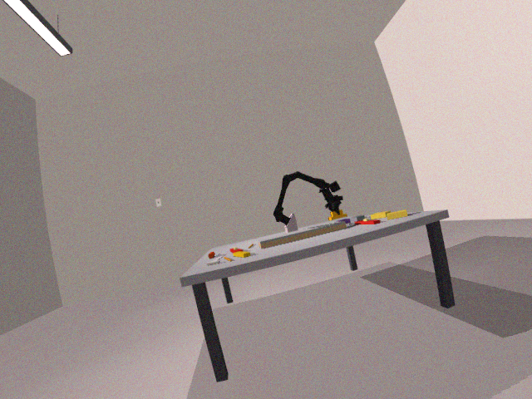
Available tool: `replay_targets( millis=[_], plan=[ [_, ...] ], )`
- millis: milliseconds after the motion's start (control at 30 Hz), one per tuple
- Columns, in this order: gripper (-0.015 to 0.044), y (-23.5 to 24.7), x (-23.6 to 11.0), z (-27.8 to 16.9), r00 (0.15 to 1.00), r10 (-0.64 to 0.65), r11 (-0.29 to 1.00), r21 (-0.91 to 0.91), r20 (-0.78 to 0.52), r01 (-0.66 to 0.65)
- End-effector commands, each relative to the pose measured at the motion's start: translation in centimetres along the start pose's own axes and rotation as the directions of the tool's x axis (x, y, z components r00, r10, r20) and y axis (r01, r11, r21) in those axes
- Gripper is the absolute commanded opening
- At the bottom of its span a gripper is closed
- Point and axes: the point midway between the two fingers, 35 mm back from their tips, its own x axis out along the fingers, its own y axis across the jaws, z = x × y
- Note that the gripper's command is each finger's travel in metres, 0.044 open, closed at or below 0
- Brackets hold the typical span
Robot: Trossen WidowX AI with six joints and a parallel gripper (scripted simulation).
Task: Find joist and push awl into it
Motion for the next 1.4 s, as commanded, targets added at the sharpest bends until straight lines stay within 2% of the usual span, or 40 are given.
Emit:
replay_targets(
  millis=[0, 767, 1167, 1300, 1367],
  plan=[
    [0.0000, 0.0, 0.9, -0.4, 1.000, -0.006, 1.000, -0.004, 0.001, 0.006],
    [0.0000, 0.0, 3.8, -1.3, 1.000, -0.006, 1.000, -0.004, 0.000, 0.006],
    [0.0315, 0.1, 3.7, -1.3, 1.000, 0.000, 1.000, -0.001, -0.003, 0.000],
    [0.0420, -0.1, 1.2, -0.3, 1.000, 0.000, 1.000, -0.001, -0.002, 0.000],
    [0.0440, -0.1, -1.2, 0.5, 1.000, 0.001, 1.000, -0.002, -0.001, -0.001]
  ],
)
